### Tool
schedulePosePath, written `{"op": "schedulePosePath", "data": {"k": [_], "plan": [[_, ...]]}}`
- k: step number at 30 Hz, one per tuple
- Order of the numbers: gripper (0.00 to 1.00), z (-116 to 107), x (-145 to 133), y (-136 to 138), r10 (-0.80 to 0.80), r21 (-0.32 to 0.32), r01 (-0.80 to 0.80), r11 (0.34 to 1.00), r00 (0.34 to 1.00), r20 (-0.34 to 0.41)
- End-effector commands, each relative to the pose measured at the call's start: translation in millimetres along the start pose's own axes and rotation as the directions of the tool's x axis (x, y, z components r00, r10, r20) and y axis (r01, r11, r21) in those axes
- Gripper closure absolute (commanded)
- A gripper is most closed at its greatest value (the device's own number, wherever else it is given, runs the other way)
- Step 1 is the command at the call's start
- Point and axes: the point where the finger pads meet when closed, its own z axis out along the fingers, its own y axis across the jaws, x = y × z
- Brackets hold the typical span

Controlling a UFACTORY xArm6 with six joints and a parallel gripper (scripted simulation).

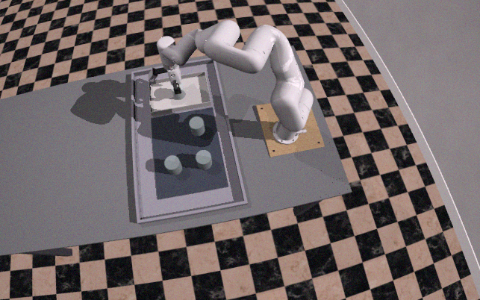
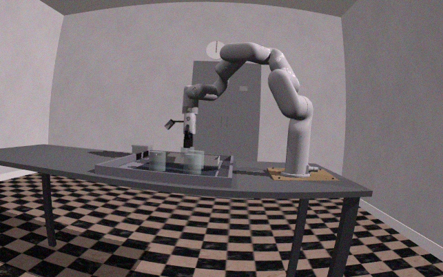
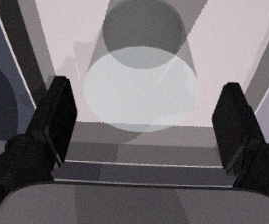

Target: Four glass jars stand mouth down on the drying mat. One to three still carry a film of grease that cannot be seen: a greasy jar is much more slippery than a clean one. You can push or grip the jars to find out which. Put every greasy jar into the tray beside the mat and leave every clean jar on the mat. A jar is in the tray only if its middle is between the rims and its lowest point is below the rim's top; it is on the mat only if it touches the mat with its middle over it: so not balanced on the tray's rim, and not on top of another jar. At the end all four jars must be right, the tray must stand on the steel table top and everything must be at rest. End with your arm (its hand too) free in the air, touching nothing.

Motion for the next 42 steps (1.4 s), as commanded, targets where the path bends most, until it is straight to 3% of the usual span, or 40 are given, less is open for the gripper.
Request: {"op": "schedulePosePath", "data": {"k": [1,17,42], "plan": [[0.0,-19.2,1.3,0.9,0.0,-0.003,0.0,1.0,1.0,-0.005],[0.0,-73.5,1.1,0.7,0.0,-0.003,0.0,1.0,1.0,-0.005],[0.0,-73.5,1.1,0.7,0.0,-0.003,0.0,1.0,1.0,-0.005]]}}
